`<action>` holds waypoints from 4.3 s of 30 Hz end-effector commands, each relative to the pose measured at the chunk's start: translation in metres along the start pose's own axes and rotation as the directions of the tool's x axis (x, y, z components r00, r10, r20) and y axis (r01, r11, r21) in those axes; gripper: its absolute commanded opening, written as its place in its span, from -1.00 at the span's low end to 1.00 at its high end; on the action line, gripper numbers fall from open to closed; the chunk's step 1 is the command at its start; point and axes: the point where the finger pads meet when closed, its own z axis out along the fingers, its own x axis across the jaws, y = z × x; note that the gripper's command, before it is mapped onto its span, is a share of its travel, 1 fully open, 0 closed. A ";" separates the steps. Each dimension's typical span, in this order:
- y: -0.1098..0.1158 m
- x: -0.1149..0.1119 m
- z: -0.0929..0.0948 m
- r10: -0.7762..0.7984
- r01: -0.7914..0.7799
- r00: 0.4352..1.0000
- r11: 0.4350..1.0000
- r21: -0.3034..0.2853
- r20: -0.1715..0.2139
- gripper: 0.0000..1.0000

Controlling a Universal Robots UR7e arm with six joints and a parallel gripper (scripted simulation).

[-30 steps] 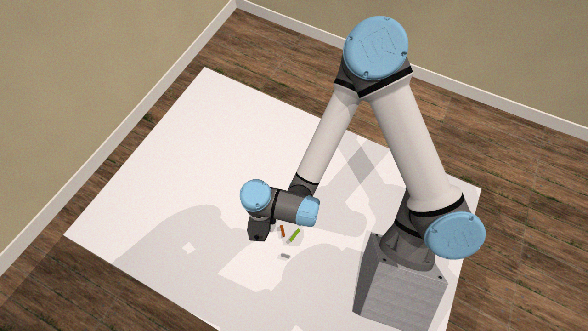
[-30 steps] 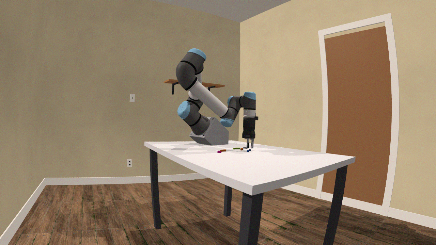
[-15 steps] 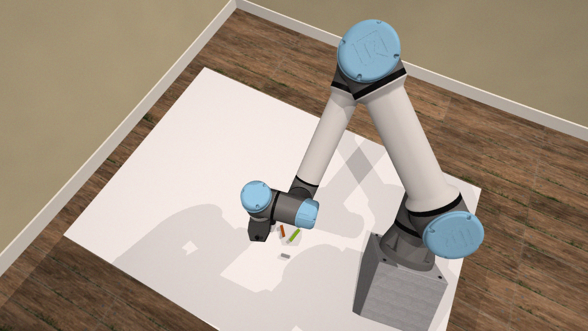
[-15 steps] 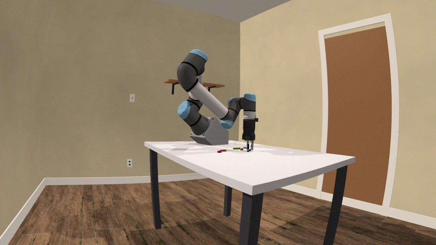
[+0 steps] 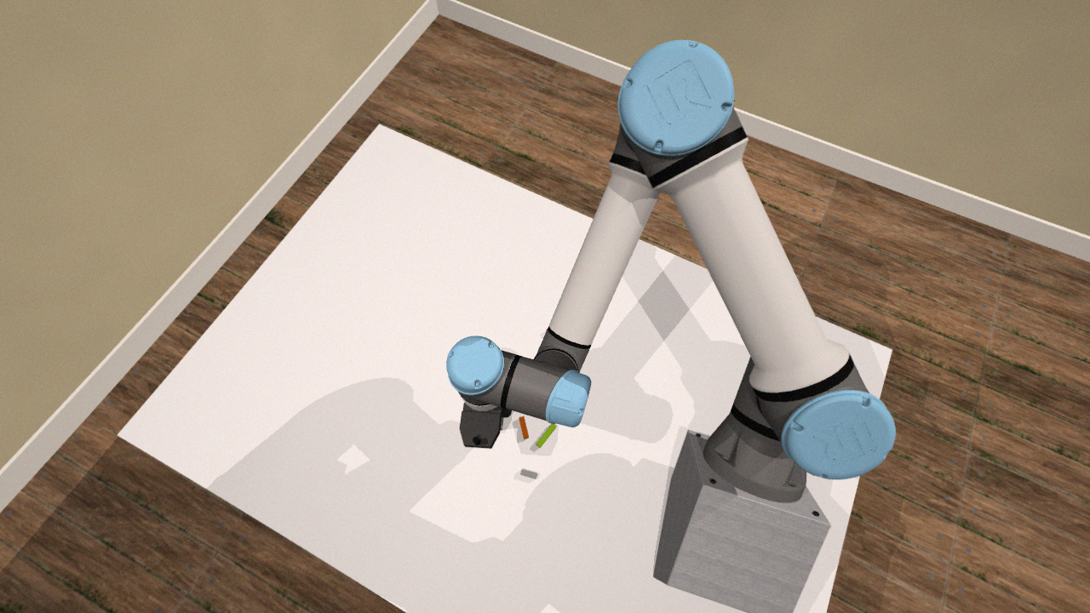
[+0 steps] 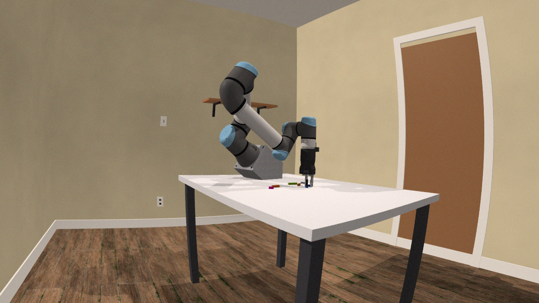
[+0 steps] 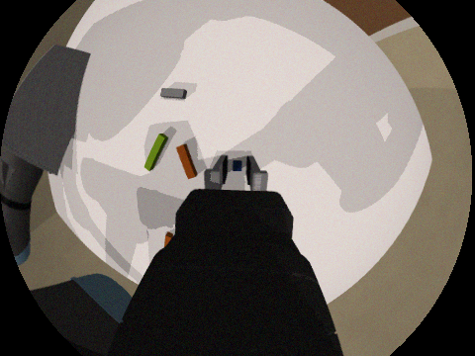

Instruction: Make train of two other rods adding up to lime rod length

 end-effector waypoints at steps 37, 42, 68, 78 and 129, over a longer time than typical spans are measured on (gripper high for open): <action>0.000 0.000 0.000 0.000 0.000 1.000 1.000 0.000 -0.001 -0.52; 0.000 0.000 0.000 0.000 0.000 1.000 1.000 0.000 -0.001 -0.52; 0.000 0.000 -0.002 0.000 0.000 1.000 1.000 0.000 -0.001 -0.52; 0.000 0.000 -0.016 0.000 0.000 1.000 1.000 0.000 -0.001 -0.52; 0.009 -0.005 -0.101 0.028 -0.028 1.000 1.000 0.002 -0.002 -0.52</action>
